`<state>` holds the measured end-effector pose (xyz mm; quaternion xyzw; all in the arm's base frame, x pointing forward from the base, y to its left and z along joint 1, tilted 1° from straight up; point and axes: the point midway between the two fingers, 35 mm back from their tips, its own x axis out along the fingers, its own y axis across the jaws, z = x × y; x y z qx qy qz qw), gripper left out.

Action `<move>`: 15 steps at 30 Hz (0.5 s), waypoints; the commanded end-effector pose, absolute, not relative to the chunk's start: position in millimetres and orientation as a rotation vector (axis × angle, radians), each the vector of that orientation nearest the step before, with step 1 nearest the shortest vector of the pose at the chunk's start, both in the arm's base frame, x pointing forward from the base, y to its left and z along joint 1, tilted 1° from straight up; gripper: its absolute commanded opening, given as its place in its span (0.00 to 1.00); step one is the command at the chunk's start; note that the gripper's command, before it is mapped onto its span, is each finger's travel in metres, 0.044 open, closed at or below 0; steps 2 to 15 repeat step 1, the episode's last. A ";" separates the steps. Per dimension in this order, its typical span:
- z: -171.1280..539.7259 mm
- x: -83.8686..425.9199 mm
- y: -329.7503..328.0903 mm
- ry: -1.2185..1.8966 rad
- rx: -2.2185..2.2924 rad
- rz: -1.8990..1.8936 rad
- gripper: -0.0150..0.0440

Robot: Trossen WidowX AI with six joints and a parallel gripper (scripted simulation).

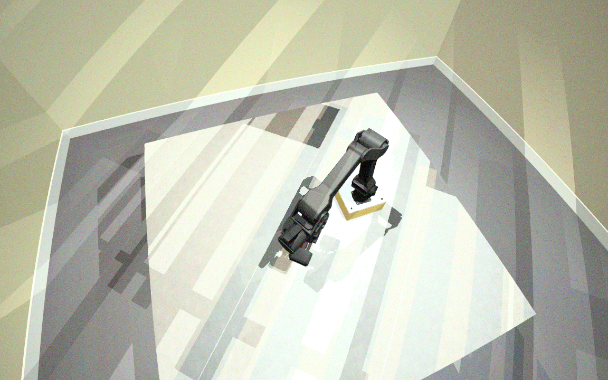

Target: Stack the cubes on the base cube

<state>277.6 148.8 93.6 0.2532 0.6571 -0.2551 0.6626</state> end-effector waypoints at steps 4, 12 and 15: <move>94.6 245.6 198.8 1.494 0.573 -0.574 0.93; 94.6 245.6 198.8 1.494 0.573 -0.574 0.93; 94.6 245.6 198.8 1.494 0.573 -0.574 0.93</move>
